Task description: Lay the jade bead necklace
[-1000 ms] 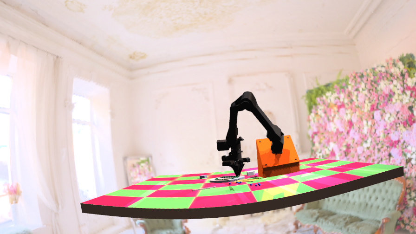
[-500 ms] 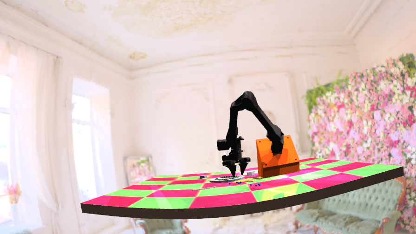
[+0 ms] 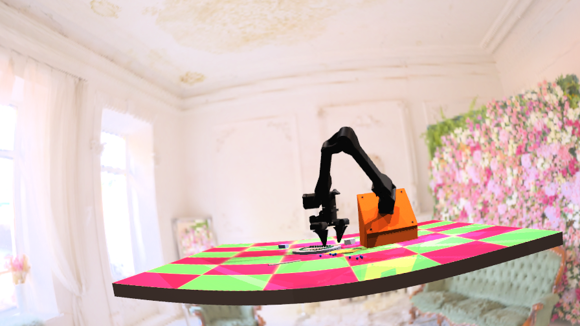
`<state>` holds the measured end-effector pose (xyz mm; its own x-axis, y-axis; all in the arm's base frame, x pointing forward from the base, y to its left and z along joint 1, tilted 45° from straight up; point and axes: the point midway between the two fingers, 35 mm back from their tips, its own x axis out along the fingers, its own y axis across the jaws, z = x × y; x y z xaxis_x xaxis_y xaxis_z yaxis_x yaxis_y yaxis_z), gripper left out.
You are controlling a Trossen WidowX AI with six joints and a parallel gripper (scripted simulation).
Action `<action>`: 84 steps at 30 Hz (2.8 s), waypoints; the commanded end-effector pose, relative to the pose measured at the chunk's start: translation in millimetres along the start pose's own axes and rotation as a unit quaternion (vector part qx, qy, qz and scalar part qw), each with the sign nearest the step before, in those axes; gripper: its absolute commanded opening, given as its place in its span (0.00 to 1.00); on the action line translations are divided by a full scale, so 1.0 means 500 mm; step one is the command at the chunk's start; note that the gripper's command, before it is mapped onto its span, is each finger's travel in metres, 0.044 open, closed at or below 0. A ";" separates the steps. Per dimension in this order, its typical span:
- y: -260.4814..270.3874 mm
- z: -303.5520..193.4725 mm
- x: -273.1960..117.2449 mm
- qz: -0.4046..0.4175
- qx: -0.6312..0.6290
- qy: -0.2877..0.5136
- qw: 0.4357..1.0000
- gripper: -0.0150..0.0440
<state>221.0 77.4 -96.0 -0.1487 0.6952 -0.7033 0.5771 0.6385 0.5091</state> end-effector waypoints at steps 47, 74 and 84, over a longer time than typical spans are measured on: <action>0.002 0.023 0.007 -0.002 -0.094 -0.001 0.996 0.46; 0.003 0.026 0.011 -0.004 -0.098 -0.003 0.995 0.25; 0.003 0.026 0.011 -0.004 -0.098 -0.003 0.995 0.25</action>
<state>231.4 77.9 -105.6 -0.1472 0.6886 -0.7100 0.4091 0.6959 0.5902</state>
